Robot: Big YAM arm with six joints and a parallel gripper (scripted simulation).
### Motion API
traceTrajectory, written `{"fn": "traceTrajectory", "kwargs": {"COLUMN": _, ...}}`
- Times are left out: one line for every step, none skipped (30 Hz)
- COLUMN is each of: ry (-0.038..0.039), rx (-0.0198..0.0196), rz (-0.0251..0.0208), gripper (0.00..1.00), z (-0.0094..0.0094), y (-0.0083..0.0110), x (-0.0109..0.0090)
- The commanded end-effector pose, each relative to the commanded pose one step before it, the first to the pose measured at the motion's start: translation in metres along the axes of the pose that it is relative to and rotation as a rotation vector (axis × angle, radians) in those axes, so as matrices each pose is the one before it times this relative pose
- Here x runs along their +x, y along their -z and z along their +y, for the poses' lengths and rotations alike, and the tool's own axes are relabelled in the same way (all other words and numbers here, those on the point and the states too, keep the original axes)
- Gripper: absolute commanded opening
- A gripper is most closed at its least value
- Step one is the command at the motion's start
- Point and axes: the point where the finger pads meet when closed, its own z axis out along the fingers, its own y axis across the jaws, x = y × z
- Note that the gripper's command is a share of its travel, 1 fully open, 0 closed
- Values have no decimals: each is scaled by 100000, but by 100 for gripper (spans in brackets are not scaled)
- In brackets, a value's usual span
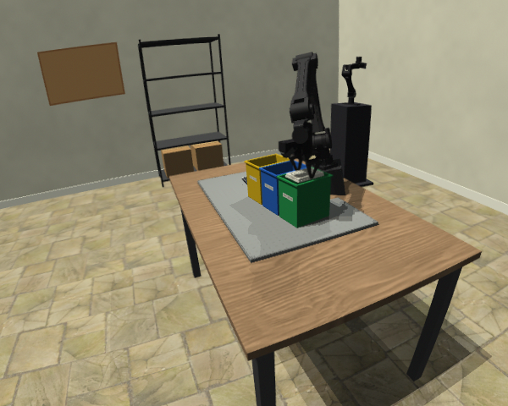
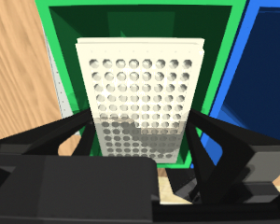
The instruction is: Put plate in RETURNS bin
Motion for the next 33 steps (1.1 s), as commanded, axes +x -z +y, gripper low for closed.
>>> {"fn": "traceTrajectory", "kwargs": {"ry": 200, "rx": 703, "rz": 478, "gripper": 0, "z": -267, "y": -871, "x": -312}}
{"fn": "traceTrajectory", "kwargs": {"ry": 0, "rx": 0, "rz": 0, "gripper": 0, "z": 0, "y": 0, "x": 0}}
{"fn": "traceTrajectory", "kwargs": {"ry": 0, "rx": 0, "rz": 1, "gripper": 0, "z": 1, "y": -67, "x": 0}}
{"fn": "traceTrajectory", "kwargs": {"ry": 0, "rx": 0, "rz": 1, "gripper": 0, "z": 1, "y": -67, "x": -1}}
{"fn": "traceTrajectory", "kwargs": {"ry": 0, "rx": 0, "rz": 1, "gripper": 0, "z": 1, "y": -67, "x": 0}}
{"fn": "traceTrajectory", "kwargs": {"ry": 0, "rx": 0, "rz": 1, "gripper": 0, "z": 0, "y": -67, "x": 0}}
{"fn": "traceTrajectory", "kwargs": {"ry": 0, "rx": 0, "rz": 1, "gripper": 0, "z": 0, "y": -67, "x": 1}}
{"fn": "traceTrajectory", "kwargs": {"ry": 0, "rx": 0, "rz": 1, "gripper": 0, "z": 0, "y": -67, "x": 1}}
{"fn": "traceTrajectory", "kwargs": {"ry": 0, "rx": 0, "rz": 1, "gripper": 0, "z": -1, "y": -67, "x": 2}}
{"fn": "traceTrajectory", "kwargs": {"ry": 0, "rx": 0, "rz": 1, "gripper": 0, "z": -1, "y": -67, "x": 2}}
{"fn": "traceTrajectory", "kwargs": {"ry": 0, "rx": 0, "rz": 1, "gripper": 0, "z": -1, "y": -67, "x": 2}}
{"fn": "traceTrajectory", "kwargs": {"ry": 0, "rx": 0, "rz": 1, "gripper": 0, "z": -1, "y": -67, "x": 2}}
{"fn": "traceTrajectory", "kwargs": {"ry": 0, "rx": 0, "rz": 1, "gripper": 0, "z": 0, "y": -67, "x": 1}}
{"fn": "traceTrajectory", "kwargs": {"ry": 0, "rx": 0, "rz": 1, "gripper": 0, "z": 0, "y": -67, "x": 1}}
{"fn": "traceTrajectory", "kwargs": {"ry": 0, "rx": 0, "rz": 1, "gripper": 0, "z": 0, "y": -67, "x": 1}}
{"fn": "traceTrajectory", "kwargs": {"ry": 0, "rx": 0, "rz": 1, "gripper": 0, "z": 0, "y": -67, "x": 1}}
{"fn": "traceTrajectory", "kwargs": {"ry": 0, "rx": 0, "rz": 1, "gripper": 0, "z": 0, "y": -67, "x": 1}}
{"fn": "traceTrajectory", "kwargs": {"ry": 0, "rx": 0, "rz": 0, "gripper": 0, "z": 0, "y": 0, "x": 0}}
{"fn": "traceTrajectory", "kwargs": {"ry": 0, "rx": 0, "rz": 0, "gripper": 0, "z": 0, "y": 0, "x": 0}}
{"fn": "traceTrajectory", "kwargs": {"ry": 0, "rx": 0, "rz": 1, "gripper": 0, "z": 1, "y": -67, "x": 0}}
{"fn": "traceTrajectory", "kwargs": {"ry": 0, "rx": 0, "rz": 1, "gripper": 0, "z": 1, "y": -67, "x": 0}}
{"fn": "traceTrajectory", "kwargs": {"ry": 0, "rx": 0, "rz": 1, "gripper": 0, "z": 0, "y": -67, "x": 0}}
{"fn": "traceTrajectory", "kwargs": {"ry": 0, "rx": 0, "rz": 0, "gripper": 0, "z": 1, "y": 0, "x": -1}}
{"fn": "traceTrajectory", "kwargs": {"ry": -1, "rx": -2, "rz": 3, "gripper": 0, "z": 3, "y": 8, "x": 5}}
{"fn": "traceTrajectory", "kwargs": {"ry": 102, "rx": 146, "rz": 175, "gripper": 0, "z": -21, "y": 3, "x": 56}}
{"fn": "traceTrajectory", "kwargs": {"ry": 40, "rx": 40, "rz": 47, "gripper": 0, "z": -2, "y": 1, "x": 17}}
{"fn": "traceTrajectory", "kwargs": {"ry": -2, "rx": -1, "rz": -2, "gripper": 0, "z": 1, "y": 0, "x": -2}}
{"fn": "traceTrajectory", "kwargs": {"ry": -2, "rx": -1, "rz": -1, "gripper": 0, "z": 0, "y": 0, "x": -2}}
{"fn": "traceTrajectory", "kwargs": {"ry": -2, "rx": 0, "rz": 0, "gripper": 0, "z": 0, "y": 0, "x": -1}}
{"fn": "traceTrajectory", "kwargs": {"ry": -2, "rx": 0, "rz": 0, "gripper": 0, "z": 0, "y": 0, "x": -1}}
{"fn": "traceTrajectory", "kwargs": {"ry": -1, "rx": 0, "rz": 0, "gripper": 0, "z": 0, "y": 0, "x": -1}}
{"fn": "traceTrajectory", "kwargs": {"ry": -2, "rx": 0, "rz": 0, "gripper": 0, "z": 0, "y": 0, "x": -1}}
{"fn": "traceTrajectory", "kwargs": {"ry": -1, "rx": 0, "rz": 0, "gripper": 0, "z": 0, "y": 0, "x": -1}}
